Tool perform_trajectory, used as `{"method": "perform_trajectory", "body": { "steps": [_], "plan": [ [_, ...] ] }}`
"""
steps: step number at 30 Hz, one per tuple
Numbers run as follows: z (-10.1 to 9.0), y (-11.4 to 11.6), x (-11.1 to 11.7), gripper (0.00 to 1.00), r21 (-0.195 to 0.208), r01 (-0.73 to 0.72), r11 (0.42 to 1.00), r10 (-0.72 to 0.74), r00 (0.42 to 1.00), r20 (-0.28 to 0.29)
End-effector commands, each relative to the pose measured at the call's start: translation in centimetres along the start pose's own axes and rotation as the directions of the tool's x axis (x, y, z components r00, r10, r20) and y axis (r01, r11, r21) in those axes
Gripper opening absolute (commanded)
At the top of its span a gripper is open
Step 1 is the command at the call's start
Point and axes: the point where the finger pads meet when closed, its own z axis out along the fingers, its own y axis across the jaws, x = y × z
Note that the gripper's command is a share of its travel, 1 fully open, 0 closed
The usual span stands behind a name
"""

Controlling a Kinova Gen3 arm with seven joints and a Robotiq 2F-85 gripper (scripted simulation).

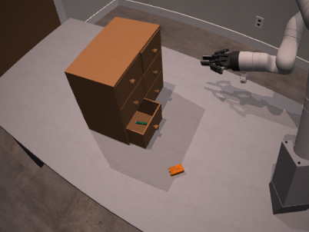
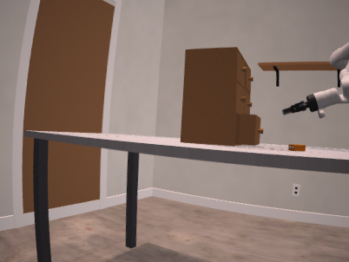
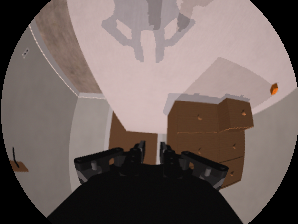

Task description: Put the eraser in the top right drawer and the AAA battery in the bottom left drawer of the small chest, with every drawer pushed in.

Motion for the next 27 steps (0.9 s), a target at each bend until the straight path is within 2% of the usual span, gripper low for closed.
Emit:
{"method": "perform_trajectory", "body": {
  "steps": [1, 27],
  "plan": [
    [-0.3, -0.8, 0.2, 0.24, 0.002, 0.014, 1.000, -0.014, 1.000, -0.005],
    [-1.3, -3.1, 0.6, 0.24, 0.002, 0.011, 1.000, -0.011, 1.000, -0.006]
  ]
}}
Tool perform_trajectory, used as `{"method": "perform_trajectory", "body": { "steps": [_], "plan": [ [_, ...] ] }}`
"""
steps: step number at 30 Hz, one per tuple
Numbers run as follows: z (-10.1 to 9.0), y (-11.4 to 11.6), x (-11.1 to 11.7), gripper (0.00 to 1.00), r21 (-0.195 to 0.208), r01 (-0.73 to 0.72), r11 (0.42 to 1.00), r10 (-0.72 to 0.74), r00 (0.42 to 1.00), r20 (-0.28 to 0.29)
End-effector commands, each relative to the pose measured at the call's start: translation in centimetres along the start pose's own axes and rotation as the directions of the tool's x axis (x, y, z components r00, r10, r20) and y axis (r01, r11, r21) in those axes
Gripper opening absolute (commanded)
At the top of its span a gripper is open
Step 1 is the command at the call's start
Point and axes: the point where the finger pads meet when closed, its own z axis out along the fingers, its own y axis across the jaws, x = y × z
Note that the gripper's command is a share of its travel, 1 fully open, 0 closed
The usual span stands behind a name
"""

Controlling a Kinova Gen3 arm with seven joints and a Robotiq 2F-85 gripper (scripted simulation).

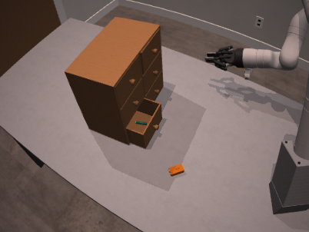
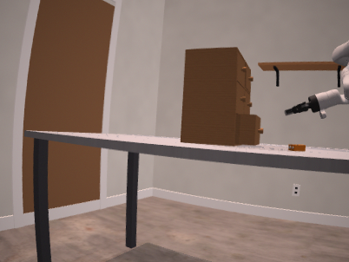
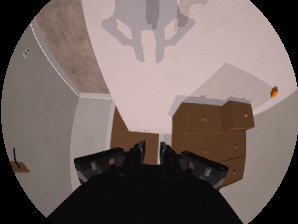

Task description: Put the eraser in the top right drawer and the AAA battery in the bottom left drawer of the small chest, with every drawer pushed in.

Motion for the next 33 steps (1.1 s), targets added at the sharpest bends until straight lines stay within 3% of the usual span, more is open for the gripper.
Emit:
{"method": "perform_trajectory", "body": {
  "steps": [1, 33],
  "plan": [
    [-0.3, -0.7, 0.4, 0.24, 0.005, 0.006, 1.000, -0.006, 1.000, -0.010],
    [-1.4, -3.4, 0.6, 0.24, 0.002, 0.008, 1.000, -0.008, 1.000, -0.008]
  ]
}}
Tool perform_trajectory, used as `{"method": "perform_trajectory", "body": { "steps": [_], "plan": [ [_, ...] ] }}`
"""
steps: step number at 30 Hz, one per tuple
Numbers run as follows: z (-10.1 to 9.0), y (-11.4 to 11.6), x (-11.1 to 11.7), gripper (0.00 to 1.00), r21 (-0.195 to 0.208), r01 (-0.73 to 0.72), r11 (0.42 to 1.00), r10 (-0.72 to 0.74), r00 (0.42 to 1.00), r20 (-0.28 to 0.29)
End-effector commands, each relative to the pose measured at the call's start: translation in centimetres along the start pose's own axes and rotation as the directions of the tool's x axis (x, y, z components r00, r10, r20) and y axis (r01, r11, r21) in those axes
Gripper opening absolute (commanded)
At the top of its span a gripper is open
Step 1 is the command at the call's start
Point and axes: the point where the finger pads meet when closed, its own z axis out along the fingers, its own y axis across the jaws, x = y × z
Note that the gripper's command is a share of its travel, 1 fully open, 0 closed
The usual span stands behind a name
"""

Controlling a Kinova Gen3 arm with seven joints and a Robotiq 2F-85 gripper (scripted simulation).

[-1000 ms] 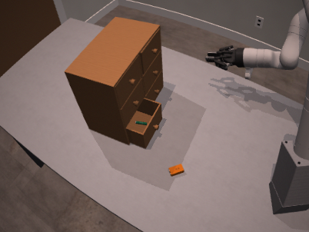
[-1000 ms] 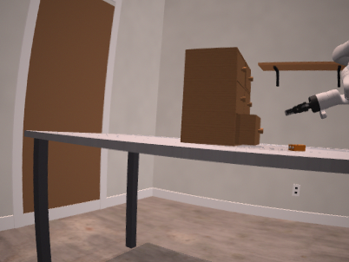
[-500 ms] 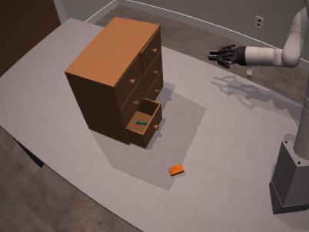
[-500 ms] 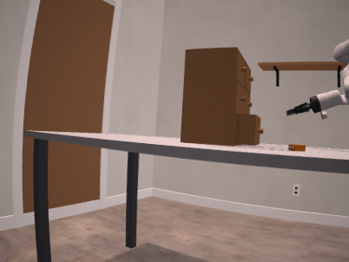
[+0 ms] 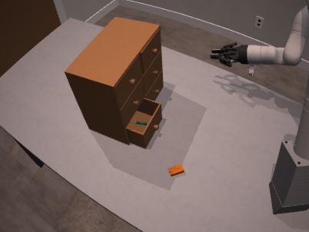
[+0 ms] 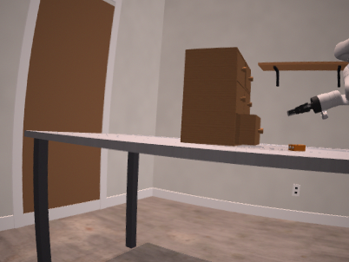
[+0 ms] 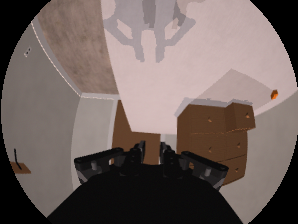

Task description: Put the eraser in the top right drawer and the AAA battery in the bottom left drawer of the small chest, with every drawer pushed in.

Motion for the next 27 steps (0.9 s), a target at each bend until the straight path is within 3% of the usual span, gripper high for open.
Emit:
{"method": "perform_trajectory", "body": {
  "steps": [1, 27],
  "plan": [
    [-0.3, -0.6, 0.3, 0.24, 0.003, 0.006, 1.000, -0.006, 1.000, -0.009],
    [-1.1, -2.5, 0.5, 0.24, 0.002, 0.007, 1.000, -0.007, 1.000, -0.009]
  ]
}}
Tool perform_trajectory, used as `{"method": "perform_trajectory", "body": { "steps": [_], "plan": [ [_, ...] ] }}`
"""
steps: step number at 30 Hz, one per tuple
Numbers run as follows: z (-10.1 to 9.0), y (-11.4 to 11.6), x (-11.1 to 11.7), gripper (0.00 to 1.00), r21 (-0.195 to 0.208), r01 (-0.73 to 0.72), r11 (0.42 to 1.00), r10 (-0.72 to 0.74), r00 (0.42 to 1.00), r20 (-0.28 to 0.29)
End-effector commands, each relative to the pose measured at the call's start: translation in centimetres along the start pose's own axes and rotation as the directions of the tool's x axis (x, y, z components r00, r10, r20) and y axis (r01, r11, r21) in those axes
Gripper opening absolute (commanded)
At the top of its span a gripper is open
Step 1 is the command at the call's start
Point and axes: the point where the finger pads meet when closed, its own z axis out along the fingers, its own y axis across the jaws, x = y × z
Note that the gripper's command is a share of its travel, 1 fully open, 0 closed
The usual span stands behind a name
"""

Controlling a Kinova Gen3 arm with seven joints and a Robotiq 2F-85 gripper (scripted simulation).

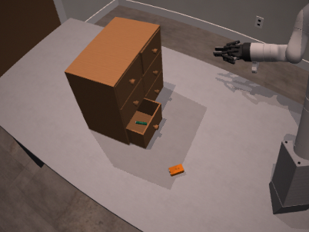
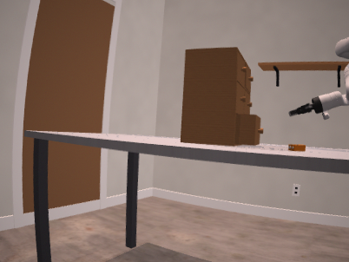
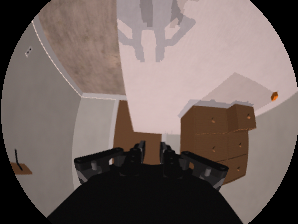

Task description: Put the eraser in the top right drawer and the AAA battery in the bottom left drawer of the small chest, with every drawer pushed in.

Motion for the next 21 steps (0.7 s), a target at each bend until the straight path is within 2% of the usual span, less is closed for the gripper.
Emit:
{"method": "perform_trajectory", "body": {
  "steps": [1, 21],
  "plan": [
    [-0.23, -0.46, 0.28, 0.24, 0.001, 0.007, 1.000, -0.007, 1.000, -0.009],
    [-0.51, -1.13, 0.37, 0.24, 0.001, 0.007, 1.000, -0.007, 1.000, -0.009]
  ]
}}
